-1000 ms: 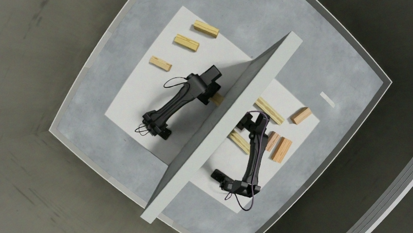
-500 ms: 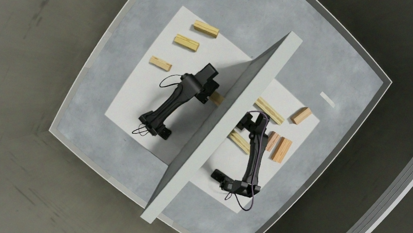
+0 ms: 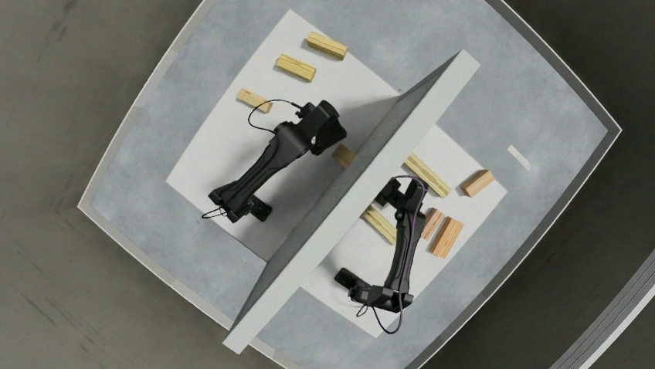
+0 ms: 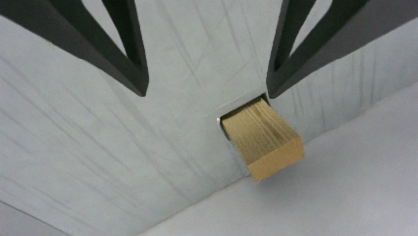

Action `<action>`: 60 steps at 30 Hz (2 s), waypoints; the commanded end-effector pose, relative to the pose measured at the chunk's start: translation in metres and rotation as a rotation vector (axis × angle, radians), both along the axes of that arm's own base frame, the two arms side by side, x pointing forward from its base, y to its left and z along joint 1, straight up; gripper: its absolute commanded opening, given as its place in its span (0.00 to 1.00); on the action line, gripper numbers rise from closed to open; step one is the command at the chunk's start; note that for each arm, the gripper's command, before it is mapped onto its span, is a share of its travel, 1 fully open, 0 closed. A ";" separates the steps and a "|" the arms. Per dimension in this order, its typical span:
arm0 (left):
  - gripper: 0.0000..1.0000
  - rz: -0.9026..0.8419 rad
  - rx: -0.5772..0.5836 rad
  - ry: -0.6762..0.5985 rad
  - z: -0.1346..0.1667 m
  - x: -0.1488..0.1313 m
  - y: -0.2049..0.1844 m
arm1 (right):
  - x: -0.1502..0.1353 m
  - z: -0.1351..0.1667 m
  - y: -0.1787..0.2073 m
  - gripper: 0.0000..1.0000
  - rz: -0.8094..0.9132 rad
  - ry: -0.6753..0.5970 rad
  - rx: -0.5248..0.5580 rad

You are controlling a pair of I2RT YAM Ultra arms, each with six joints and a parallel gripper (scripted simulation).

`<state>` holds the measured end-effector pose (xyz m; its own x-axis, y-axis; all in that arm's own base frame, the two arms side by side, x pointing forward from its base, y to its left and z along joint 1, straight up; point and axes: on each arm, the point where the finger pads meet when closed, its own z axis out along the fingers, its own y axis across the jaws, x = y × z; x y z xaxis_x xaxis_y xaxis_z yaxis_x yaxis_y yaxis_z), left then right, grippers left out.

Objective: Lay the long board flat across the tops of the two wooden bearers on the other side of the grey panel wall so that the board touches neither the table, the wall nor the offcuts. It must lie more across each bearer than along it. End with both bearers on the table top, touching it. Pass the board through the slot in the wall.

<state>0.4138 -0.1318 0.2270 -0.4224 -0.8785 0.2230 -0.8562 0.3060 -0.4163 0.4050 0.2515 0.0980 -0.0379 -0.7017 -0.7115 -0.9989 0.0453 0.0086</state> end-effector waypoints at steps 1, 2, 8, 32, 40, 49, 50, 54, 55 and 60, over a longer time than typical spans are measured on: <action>0.74 -0.081 0.043 -0.203 0.021 0.012 0.013 | 0.007 0.030 0.005 0.00 -0.001 -0.062 0.054; 0.74 -0.096 0.055 -0.231 0.024 0.013 0.015 | 0.007 0.030 0.005 0.00 -0.001 -0.062 0.054; 0.74 -0.155 0.108 -0.378 0.044 0.018 0.025 | 0.007 0.030 0.005 0.00 -0.001 -0.062 0.054; 0.74 -0.414 0.689 -1.035 0.131 0.016 0.089 | 0.007 0.030 0.005 0.00 -0.001 -0.062 0.054; 0.74 -0.464 0.868 -1.147 0.144 0.002 0.103 | 0.007 0.030 0.005 0.00 -0.001 -0.062 0.054; 0.74 -0.477 1.235 -1.292 0.180 -0.027 0.131 | 0.007 0.030 0.005 0.00 -0.001 -0.062 0.054; 0.74 -0.476 1.264 -1.298 0.183 -0.030 0.133 | 0.007 0.030 0.005 0.00 -0.001 -0.062 0.054; 0.74 -0.496 1.362 -1.306 0.181 -0.035 0.140 | 0.007 0.030 0.005 0.00 -0.001 -0.062 0.054; 0.74 -0.502 1.315 -1.292 0.173 -0.031 0.137 | 0.007 0.030 0.005 0.00 -0.001 -0.062 0.054; 0.74 -0.447 1.316 -1.396 0.219 -0.048 0.127 | 0.007 0.030 0.005 0.00 -0.001 -0.062 0.054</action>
